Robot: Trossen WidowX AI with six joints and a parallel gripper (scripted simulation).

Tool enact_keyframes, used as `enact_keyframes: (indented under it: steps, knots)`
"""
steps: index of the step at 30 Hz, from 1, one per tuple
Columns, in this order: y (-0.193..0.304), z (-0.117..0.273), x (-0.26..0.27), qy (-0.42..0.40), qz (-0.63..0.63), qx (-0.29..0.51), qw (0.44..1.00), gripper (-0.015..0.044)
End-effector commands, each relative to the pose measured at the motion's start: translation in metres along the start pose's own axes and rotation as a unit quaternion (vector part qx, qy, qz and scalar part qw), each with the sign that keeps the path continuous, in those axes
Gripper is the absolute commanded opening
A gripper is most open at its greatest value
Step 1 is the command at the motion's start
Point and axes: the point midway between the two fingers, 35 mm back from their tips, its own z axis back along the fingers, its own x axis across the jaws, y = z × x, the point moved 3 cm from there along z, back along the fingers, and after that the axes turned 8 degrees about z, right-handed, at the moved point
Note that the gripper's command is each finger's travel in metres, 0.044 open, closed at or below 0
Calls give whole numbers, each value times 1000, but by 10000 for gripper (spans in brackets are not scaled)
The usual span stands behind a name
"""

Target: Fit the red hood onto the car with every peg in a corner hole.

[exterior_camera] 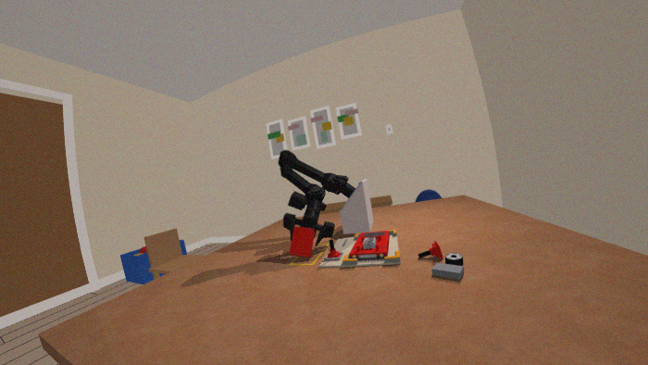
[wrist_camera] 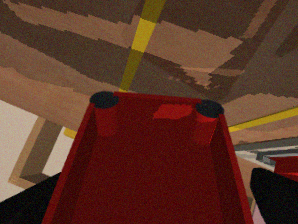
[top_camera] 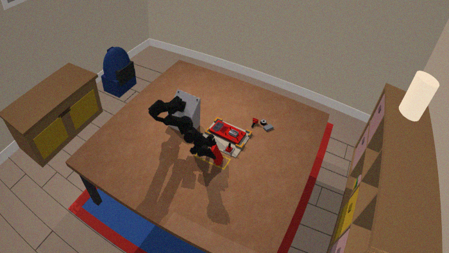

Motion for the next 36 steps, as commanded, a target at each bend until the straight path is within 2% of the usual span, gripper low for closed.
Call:
enact_keyframes:
  steps: [1,17,32,33,36]
  knots:
    - [0,1,1,0,-5,0,1000,440]
    - [15,48,30,0,-86,0,996,440]
    - [26,97,31,1,-167,0,986,440]
    - [24,85,37,-4,-147,3,989,440]
    - [24,85,37,-4,-147,3,989,440]
